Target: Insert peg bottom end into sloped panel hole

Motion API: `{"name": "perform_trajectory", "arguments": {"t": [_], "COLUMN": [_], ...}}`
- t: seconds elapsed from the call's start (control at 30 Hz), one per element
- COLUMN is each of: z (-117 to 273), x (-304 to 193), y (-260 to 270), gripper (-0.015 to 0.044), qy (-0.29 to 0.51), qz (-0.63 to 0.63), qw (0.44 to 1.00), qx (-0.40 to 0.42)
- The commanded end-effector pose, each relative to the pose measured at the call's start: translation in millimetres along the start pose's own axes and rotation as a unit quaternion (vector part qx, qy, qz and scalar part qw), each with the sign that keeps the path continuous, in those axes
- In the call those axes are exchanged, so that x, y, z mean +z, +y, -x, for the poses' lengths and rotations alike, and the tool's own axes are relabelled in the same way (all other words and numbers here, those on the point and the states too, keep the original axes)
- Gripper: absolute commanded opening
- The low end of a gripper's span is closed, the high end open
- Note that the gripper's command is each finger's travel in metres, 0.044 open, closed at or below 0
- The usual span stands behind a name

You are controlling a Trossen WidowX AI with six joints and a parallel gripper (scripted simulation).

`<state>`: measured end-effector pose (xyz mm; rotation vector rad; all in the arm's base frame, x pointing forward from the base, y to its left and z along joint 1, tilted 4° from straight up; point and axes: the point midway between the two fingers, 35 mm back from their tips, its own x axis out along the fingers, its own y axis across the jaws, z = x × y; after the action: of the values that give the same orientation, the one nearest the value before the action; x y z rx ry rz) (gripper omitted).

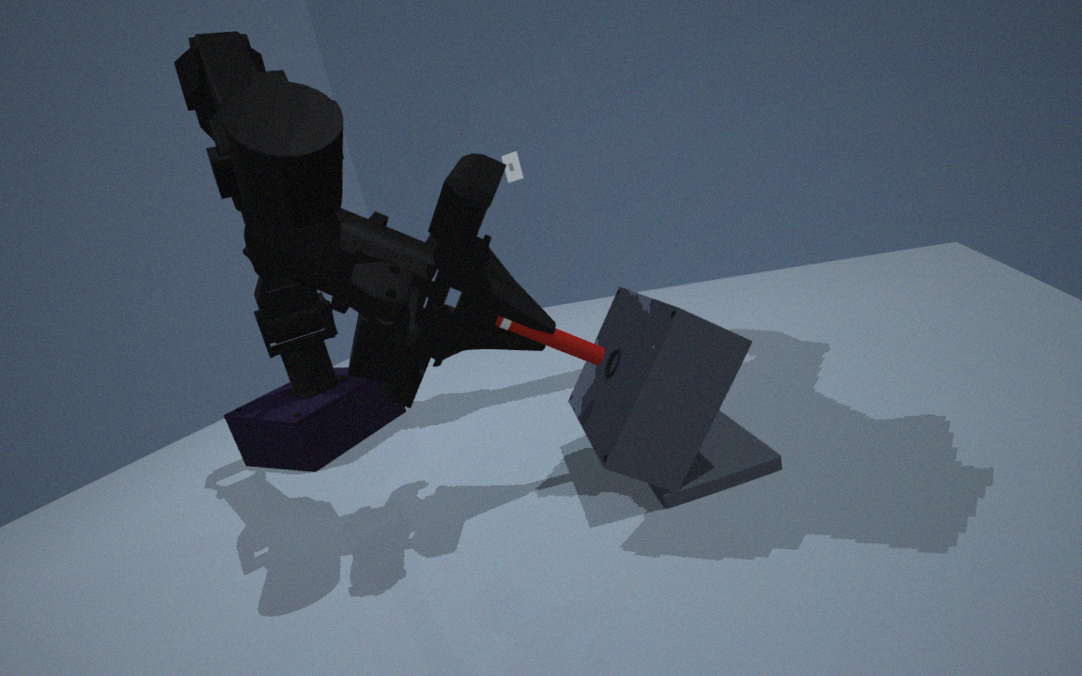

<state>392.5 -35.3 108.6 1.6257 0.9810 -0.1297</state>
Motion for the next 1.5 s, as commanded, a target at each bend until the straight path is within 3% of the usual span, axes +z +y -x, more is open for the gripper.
{"name": "perform_trajectory", "arguments": {"t": [0.0,1.47], "z": [0.3,-24.8], "x": [-0.3,1.5], "y": [0.1,-2.1], "gripper": [0.0000,0.0000], "qy": [0.001,0.001], "qz": [0.001,0.001], "qw": [1.000,1.000], "qx": [0.000,0.001]}}
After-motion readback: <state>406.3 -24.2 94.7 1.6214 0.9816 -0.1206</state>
